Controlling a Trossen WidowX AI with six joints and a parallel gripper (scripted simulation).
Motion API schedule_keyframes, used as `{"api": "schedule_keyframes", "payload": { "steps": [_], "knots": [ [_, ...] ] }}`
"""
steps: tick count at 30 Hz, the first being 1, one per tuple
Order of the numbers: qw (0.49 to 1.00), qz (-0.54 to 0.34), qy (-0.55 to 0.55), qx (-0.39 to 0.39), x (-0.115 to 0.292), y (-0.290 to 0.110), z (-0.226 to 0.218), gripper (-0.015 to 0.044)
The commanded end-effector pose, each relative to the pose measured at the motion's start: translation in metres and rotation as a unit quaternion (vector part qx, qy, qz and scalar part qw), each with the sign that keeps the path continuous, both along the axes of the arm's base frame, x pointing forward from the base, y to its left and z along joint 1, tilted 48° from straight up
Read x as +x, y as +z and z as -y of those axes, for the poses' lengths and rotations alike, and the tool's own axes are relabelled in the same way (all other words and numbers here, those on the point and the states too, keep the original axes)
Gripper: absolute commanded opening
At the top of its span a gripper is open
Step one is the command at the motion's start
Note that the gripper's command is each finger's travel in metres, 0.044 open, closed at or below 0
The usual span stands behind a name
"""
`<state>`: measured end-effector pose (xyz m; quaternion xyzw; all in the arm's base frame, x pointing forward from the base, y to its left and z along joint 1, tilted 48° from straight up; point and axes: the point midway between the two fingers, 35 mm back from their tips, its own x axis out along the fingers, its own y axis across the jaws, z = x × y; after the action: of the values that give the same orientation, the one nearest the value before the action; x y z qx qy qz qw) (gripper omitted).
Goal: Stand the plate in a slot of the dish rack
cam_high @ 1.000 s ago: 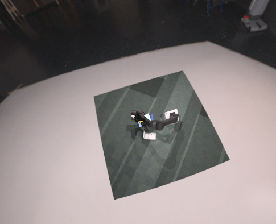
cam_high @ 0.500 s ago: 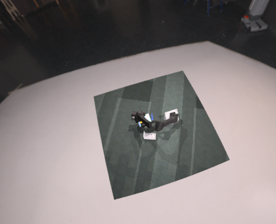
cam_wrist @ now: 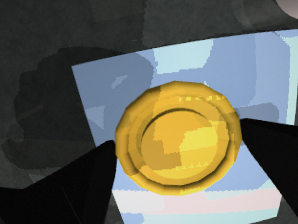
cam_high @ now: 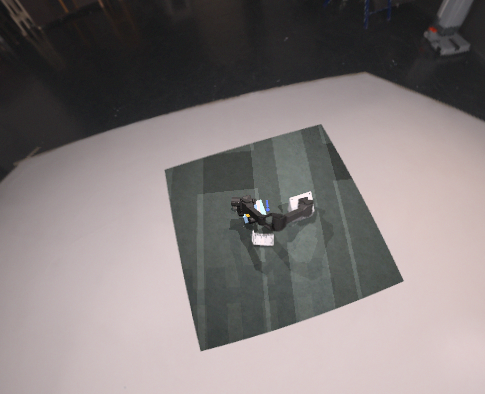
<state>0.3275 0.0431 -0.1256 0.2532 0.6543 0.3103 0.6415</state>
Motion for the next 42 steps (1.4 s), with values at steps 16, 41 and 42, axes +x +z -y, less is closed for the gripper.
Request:
{"api": "schedule_keyframes", "payload": {
  "steps": [16,41,42],
  "knots": [
    [1.000,0.000,-0.004,-0.002,0.008,0.016,0.022,0.0120],
    [1.000,-0.001,-0.003,-0.003,0.021,0.106,0.126,0.0000],
    [1.000,-0.001,-0.003,-0.003,0.021,0.108,0.129,0.0000]
  ]
}}
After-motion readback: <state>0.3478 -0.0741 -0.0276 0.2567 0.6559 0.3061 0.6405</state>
